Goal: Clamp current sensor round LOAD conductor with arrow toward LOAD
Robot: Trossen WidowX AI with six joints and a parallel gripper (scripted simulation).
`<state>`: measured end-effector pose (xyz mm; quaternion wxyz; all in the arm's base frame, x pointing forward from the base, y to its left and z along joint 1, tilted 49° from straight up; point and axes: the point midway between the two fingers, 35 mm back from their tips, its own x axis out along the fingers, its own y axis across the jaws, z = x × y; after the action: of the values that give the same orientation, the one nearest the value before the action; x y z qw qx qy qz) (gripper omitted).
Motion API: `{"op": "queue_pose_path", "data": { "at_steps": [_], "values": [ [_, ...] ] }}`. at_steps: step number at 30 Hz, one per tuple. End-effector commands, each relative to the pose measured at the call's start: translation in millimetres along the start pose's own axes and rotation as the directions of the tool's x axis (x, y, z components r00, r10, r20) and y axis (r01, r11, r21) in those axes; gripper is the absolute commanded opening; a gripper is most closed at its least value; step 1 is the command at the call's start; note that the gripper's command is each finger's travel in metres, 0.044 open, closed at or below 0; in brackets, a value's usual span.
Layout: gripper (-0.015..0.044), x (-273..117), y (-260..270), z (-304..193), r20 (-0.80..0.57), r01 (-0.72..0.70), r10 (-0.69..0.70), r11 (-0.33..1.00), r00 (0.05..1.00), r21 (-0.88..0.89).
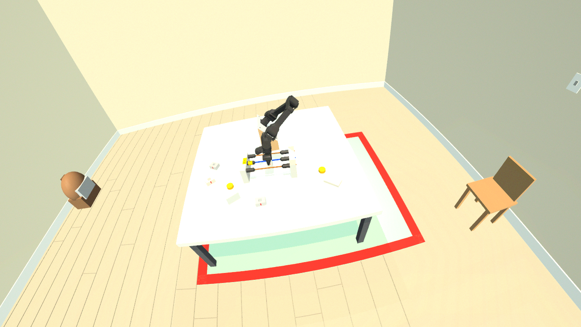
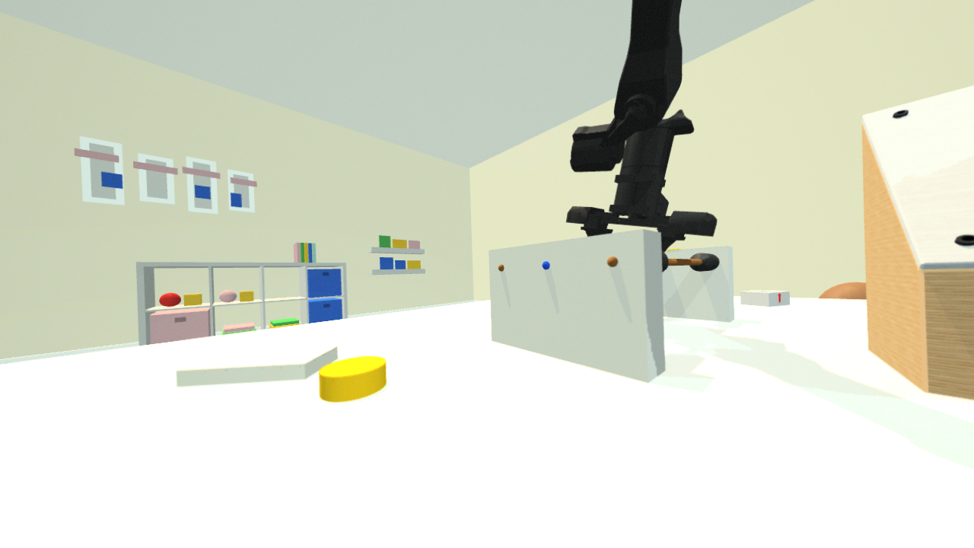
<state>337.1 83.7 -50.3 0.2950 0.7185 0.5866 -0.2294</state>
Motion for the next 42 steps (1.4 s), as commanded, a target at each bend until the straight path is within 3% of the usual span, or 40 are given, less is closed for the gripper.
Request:
{"op": "queue_pose_path", "data": {
  "at_steps": [1, 7, 12, 42],
  "values": [
    [0.0149, 0.0, 0.0, 0.0, 0.0, 0.0, 0.0, 1.0, 1.0, 0.0],
    [0.0109, 0.0, 0.0, 0.0, 0.0, 0.0, 0.0, 1.0, 1.0, 0.0],
    [0.0, 0.2, 0.5, 1.5, -0.003, 0.046, -0.046, 0.999, 0.999, 0.008],
    [0.0, -1.4, -5.0, 0.4, 0.002, -0.006, 0.006, 1.0, 1.0, 0.008]
  ]
}}
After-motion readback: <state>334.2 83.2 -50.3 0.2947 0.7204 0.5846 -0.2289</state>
